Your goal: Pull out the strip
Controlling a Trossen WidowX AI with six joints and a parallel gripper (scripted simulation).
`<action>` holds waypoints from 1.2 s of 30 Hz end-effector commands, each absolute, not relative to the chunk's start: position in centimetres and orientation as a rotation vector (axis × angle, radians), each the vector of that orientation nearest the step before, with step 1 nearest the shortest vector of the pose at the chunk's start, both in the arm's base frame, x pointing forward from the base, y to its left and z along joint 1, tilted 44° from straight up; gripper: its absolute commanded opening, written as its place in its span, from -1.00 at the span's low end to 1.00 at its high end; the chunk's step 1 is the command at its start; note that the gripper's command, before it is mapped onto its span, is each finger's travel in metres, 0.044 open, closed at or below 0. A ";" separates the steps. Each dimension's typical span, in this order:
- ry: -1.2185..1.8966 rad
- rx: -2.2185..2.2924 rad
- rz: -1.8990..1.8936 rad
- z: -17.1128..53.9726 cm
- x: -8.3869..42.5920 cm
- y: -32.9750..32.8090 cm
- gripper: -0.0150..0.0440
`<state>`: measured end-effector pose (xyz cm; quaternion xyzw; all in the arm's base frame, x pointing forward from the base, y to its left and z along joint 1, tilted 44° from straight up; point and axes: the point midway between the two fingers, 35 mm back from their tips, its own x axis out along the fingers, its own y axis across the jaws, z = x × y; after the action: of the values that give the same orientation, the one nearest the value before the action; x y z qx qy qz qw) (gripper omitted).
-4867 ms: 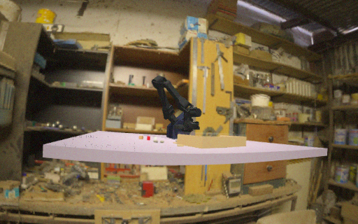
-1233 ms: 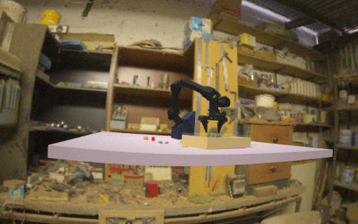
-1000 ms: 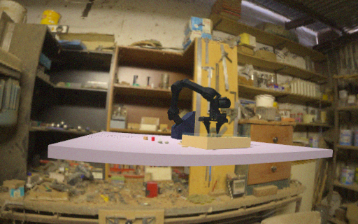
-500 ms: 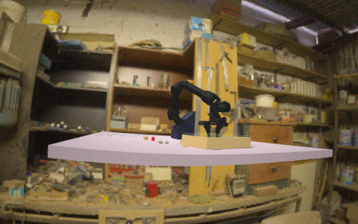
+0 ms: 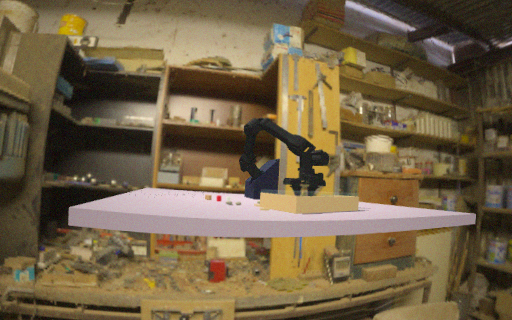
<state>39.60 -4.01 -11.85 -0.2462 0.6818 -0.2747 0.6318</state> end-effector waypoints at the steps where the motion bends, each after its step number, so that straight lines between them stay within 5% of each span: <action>1: 1.560 -0.563 -0.629 -11.9 39.6 -4.0 0.27; 4: 1.560 -0.563 -0.629 -11.9 39.6 -4.0 0.00; 12: 1.560 -0.563 -0.629 -11.9 39.6 -4.0 -0.18; 16: 1.560 -0.564 -0.628 -11.7 39.4 -3.9 -0.49; 36: 1.565 -0.571 -0.623 -8.0 33.9 -1.3 -0.49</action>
<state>34.27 -1.42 -8.41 -0.2529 0.6844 -0.2707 0.6280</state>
